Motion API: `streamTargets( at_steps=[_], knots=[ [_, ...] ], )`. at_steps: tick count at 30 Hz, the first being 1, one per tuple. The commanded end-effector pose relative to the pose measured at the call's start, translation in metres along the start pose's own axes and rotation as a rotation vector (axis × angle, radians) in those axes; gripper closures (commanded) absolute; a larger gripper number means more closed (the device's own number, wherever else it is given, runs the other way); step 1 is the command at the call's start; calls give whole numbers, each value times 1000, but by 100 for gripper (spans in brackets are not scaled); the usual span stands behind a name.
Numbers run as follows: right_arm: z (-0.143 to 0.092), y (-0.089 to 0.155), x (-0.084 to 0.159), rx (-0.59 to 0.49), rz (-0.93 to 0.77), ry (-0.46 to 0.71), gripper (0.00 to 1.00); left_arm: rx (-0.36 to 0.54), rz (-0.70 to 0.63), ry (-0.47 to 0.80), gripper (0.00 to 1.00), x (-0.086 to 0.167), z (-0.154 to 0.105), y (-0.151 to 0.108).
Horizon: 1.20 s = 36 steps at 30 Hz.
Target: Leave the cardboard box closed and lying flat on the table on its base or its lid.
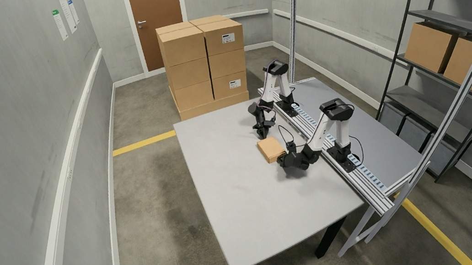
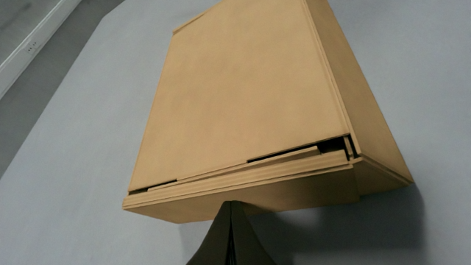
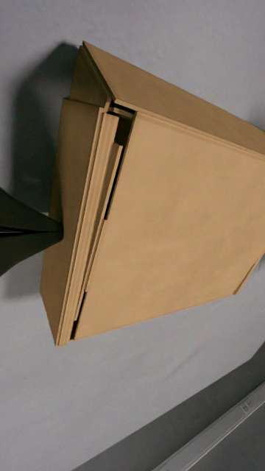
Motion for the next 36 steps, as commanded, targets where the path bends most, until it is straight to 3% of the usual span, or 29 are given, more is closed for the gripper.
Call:
streamTargets(
  at_steps=[1, 9, 36],
  knots=[
    [1, 4, 5, -24, 18, -2, 99, -19, 33, -20, 99, -5, -4, 12],
    [-5, -3, -7, 0, -19, -21, 99, -16, 28, -21, 99, -3, -5, 11],
    [-8, -4, -4, 4, -20, -20, 99, -15, 24, -20, 99, -1, -8, 8]
  ],
)
Point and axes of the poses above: on each arm, the point where the finger pads meet when closed, its own z axis out along the fingers, its own y axis across the jaws, x = y × z, the point moved 6 cm from there along -z, back along the fingers, and after that the axes turned 15 degrees about z, right-handed, at the moved point
